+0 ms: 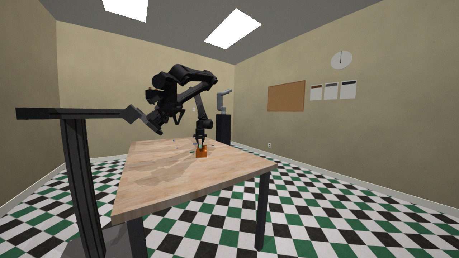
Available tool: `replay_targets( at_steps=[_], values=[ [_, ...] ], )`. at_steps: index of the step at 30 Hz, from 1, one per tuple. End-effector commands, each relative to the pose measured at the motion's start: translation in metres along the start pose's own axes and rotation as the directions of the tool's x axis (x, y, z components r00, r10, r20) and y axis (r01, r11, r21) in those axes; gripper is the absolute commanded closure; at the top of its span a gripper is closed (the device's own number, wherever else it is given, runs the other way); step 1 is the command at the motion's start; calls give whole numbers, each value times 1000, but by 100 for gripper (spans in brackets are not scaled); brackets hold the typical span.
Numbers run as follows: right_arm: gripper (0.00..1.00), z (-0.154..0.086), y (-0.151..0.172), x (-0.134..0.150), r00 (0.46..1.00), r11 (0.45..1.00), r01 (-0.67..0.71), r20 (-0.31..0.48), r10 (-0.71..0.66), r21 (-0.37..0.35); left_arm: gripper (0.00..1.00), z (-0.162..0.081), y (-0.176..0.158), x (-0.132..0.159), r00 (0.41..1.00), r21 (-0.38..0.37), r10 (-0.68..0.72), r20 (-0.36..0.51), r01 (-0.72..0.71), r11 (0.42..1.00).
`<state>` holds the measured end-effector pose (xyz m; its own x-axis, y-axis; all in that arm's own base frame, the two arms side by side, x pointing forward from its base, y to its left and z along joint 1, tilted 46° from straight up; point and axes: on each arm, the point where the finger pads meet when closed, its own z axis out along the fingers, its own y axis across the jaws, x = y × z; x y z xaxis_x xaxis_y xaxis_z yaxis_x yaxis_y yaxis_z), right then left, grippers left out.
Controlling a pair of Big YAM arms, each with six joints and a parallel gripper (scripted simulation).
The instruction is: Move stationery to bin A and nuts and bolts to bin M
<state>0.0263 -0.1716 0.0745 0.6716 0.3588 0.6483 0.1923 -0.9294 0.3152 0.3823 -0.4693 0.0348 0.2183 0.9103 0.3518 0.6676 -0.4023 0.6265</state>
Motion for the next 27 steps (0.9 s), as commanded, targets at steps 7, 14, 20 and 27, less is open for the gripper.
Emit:
replay_targets(
  at_steps=[7,14,20,27],
  values=[
    [0,-12,12,-5,1000,1000,-10,15,11,-16,82,10,7,0,999,10,52,-13,-52,999],
    [0,-12,12,-5,1000,1000,-10,15,11,-16,82,8,5,-3,998,9,55,-10,-55,998],
    [0,-12,12,-5,1000,1000,-10,15,11,-16,82,13,9,-1,999,5,44,-11,-44,999],
    [0,-12,12,-5,1000,1000,-10,15,11,-16,82,24,11,-2,999,-3,35,-4,-35,999]
  ],
)
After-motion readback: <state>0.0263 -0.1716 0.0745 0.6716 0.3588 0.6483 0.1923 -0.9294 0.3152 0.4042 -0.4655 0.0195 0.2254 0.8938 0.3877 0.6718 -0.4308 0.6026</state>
